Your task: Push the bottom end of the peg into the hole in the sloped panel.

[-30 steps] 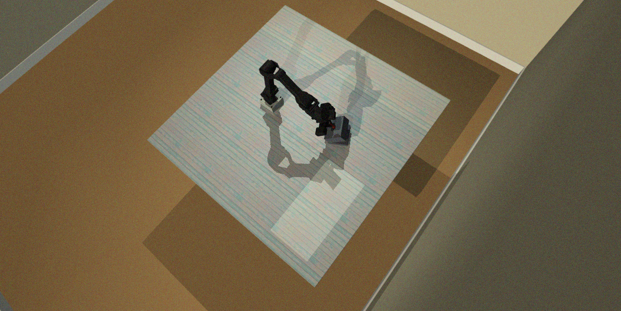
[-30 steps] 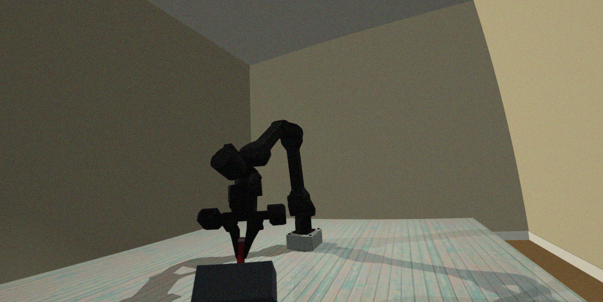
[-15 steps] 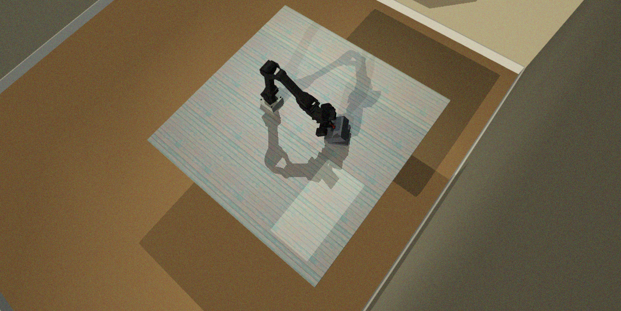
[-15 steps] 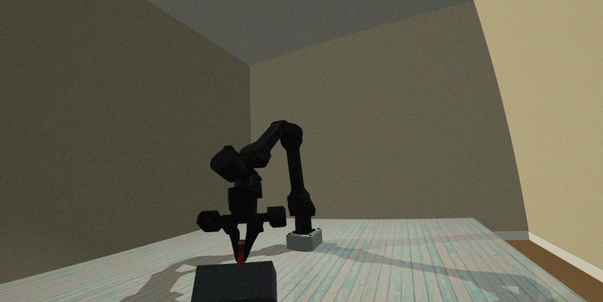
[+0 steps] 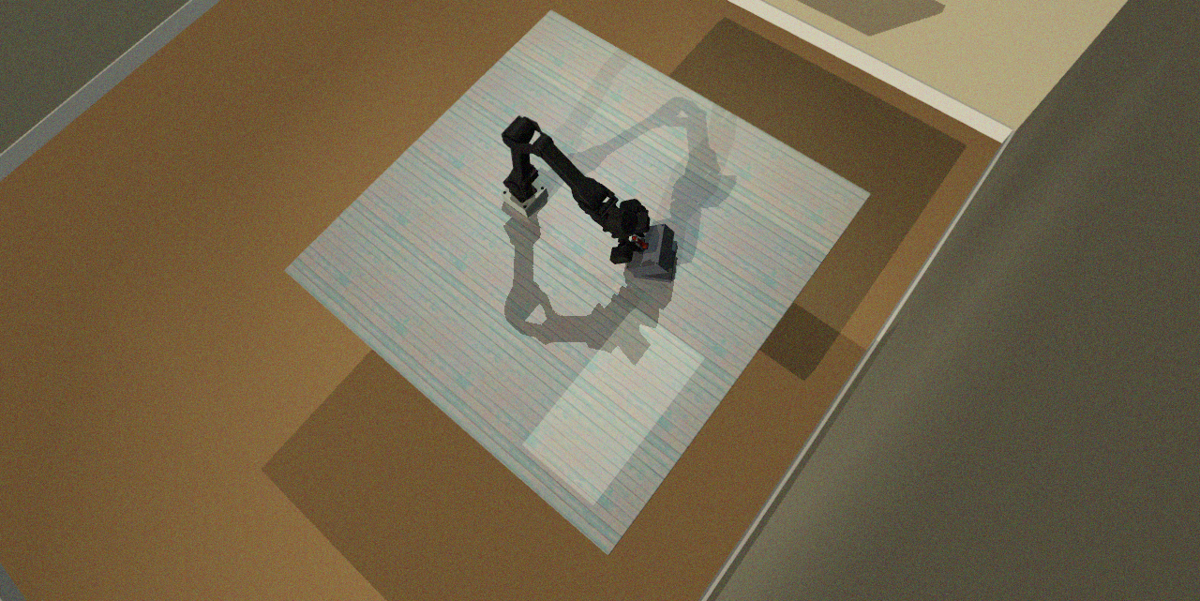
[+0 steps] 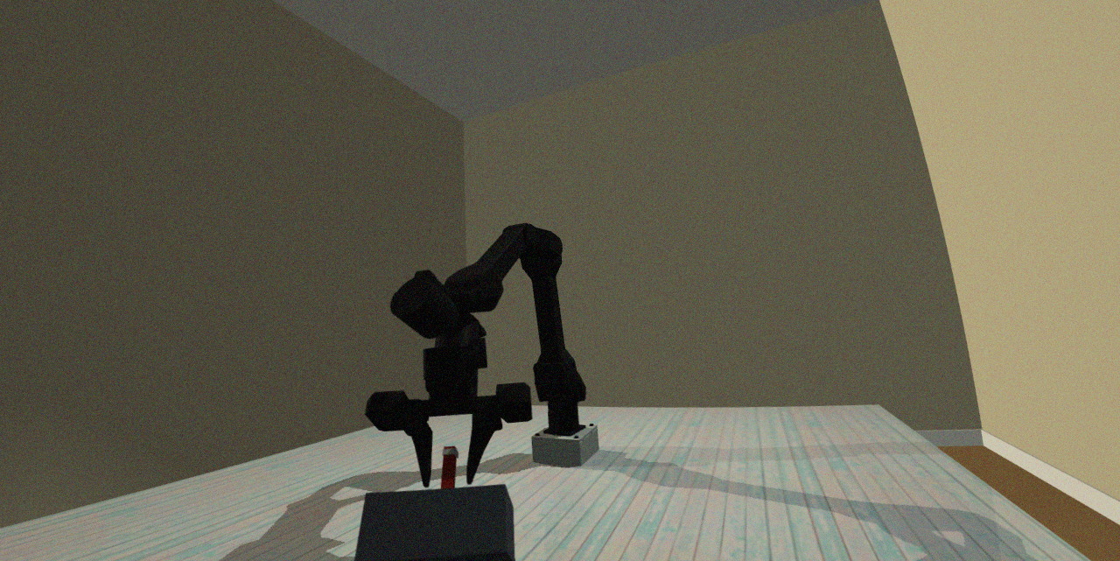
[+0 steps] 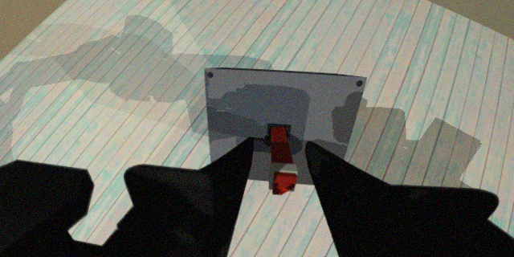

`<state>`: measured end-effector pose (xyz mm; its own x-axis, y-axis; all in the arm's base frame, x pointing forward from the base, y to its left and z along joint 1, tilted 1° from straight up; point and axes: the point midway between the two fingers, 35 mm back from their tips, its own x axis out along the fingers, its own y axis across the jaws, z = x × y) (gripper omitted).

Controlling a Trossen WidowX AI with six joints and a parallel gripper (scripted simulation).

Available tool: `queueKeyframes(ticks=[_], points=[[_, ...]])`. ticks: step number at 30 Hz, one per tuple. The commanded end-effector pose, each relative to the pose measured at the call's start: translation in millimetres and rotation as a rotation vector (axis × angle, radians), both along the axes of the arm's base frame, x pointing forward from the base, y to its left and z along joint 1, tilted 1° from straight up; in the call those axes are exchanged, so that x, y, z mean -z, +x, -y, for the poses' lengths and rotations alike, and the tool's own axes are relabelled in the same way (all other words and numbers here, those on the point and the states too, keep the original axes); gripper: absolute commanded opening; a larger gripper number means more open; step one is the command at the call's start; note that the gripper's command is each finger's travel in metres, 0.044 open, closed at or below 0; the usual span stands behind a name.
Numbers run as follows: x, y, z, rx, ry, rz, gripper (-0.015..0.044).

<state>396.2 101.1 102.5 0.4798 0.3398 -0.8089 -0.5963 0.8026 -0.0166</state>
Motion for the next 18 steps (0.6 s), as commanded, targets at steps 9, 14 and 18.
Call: queueKeyframes(ticks=[9,14,18], points=[[-9.0,-3.7,3.8,0.001,-0.001,0.000,0.0440],[-17.2,-7.5,7.4,0.002,-0.002,0.000,0.0440],[-23.7,-10.7,10.2,0.003,-0.003,-0.001,0.0440]])
